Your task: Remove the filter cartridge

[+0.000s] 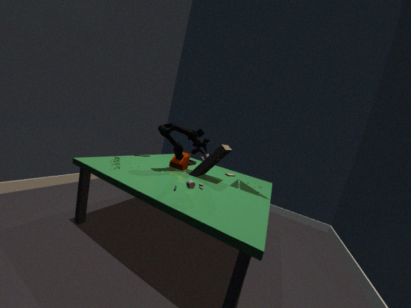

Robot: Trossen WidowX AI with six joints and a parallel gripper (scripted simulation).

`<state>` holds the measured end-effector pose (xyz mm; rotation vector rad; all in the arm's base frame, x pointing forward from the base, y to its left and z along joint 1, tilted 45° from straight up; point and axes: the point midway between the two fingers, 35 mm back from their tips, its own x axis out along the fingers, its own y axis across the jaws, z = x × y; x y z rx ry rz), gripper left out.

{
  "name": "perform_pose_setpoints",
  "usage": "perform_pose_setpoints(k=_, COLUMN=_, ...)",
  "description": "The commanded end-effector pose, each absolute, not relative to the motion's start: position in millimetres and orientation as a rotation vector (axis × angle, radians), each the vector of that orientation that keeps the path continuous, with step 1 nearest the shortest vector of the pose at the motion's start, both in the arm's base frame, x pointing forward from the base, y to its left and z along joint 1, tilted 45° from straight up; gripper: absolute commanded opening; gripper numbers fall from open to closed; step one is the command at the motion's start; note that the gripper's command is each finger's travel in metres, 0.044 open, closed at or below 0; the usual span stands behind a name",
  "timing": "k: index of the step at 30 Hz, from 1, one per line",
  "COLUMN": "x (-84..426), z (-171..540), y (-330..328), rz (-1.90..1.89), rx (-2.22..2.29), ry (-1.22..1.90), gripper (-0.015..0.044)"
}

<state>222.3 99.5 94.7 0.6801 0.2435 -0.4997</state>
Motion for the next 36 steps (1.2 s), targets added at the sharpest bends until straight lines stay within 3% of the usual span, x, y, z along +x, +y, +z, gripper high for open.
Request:
perform_pose_setpoints(k=1, x=222, z=94, y=98, rz=-0.502, rx=0.679, ry=0.241, gripper=0.0105)
perform_pose_setpoints(k=30, x=222, z=94, y=98, rz=-0.502, rx=0.679, ry=0.241, gripper=0.0105)
perform_pose_setpoints(k=36, x=243, z=127, y=132, rz=-0.501, rx=0.680, ry=0.241, gripper=0.0105)
